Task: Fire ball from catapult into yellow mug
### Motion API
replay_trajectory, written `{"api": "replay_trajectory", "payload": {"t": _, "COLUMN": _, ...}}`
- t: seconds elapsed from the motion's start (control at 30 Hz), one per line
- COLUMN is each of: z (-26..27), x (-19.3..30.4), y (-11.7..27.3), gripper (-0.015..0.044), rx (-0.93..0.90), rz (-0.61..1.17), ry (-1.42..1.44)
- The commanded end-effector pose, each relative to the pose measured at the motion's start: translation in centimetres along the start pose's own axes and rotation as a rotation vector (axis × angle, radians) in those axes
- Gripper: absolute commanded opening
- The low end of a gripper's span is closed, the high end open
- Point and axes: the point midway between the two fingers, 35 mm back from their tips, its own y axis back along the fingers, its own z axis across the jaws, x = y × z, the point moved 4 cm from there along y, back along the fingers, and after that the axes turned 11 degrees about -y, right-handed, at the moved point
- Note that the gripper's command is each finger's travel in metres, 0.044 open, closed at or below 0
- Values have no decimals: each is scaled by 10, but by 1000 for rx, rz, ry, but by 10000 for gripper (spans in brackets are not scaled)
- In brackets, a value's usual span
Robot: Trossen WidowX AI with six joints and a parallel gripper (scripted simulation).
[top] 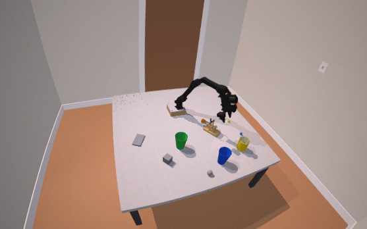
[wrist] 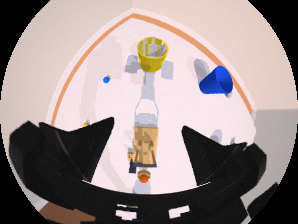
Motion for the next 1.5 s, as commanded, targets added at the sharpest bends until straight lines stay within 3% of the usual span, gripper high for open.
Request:
{"api": "replay_trajectory", "payload": {"t": 0.0, "z": 12, "x": -37, "y": 4, "gripper": 440, "rx": -49, "rz": -149, "ry": -19}}
{"api": "replay_trajectory", "payload": {"t": 0.33, "z": 30, "x": -103, "y": 16, "gripper": 440, "rx": -144, "rz": -427, "ry": -47}}
{"api": "replay_trajectory", "payload": {"t": 1.03, "z": 30, "x": -103, "y": 16, "gripper": 440, "rx": -145, "rz": -430, "ry": -47}}
{"api": "replay_trajectory", "payload": {"t": 1.47, "z": 30, "x": -103, "y": 16, "gripper": 99, "rx": -145, "rz": -430, "ry": -47}}
